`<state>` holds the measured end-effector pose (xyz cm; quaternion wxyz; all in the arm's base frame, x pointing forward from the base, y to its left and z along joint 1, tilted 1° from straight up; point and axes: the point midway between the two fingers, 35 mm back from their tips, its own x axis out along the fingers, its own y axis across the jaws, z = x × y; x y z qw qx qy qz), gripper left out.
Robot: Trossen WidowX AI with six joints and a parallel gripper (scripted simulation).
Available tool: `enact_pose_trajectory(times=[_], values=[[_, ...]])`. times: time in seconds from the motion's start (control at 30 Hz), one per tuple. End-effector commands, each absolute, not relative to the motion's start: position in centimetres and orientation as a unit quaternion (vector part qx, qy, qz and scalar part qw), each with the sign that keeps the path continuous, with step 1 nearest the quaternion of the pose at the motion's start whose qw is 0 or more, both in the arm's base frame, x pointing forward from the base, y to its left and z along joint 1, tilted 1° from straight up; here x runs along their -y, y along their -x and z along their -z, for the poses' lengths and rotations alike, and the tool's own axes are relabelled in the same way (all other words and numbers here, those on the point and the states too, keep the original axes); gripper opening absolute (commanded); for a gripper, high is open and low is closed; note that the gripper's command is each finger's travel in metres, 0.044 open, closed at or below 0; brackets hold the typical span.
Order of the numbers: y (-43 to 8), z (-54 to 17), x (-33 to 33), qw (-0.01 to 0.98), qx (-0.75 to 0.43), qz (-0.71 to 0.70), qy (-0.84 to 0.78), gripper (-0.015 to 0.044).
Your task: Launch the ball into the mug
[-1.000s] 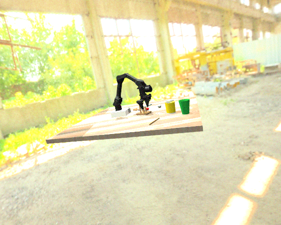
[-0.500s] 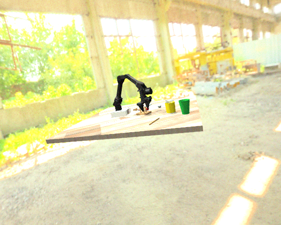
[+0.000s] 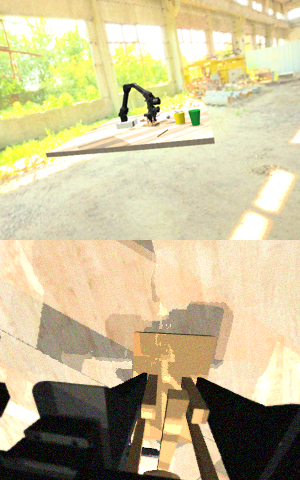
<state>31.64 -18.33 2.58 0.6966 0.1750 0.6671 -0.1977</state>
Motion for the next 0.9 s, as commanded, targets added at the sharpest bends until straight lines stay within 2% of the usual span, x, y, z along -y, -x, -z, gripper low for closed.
enact_pose_trajectory(times=[0.0,0.1,0.23,0.27,0.87], values=[[-31.6,-2.6,18.4,0.697,-0.667,0.198,-0.175,0.0131],[-31.6,-2.6,18.4,0.697,-0.667,0.198,-0.175,0.0111],[-31.6,-6.5,18.2,0.697,-0.667,0.198,-0.175,0.0006],[-31.5,-7.3,18.2,0.697,-0.667,0.198,-0.175,0.0000],[-31.8,-5.5,18.2,0.696,-0.669,0.195,-0.174,0.0000]])
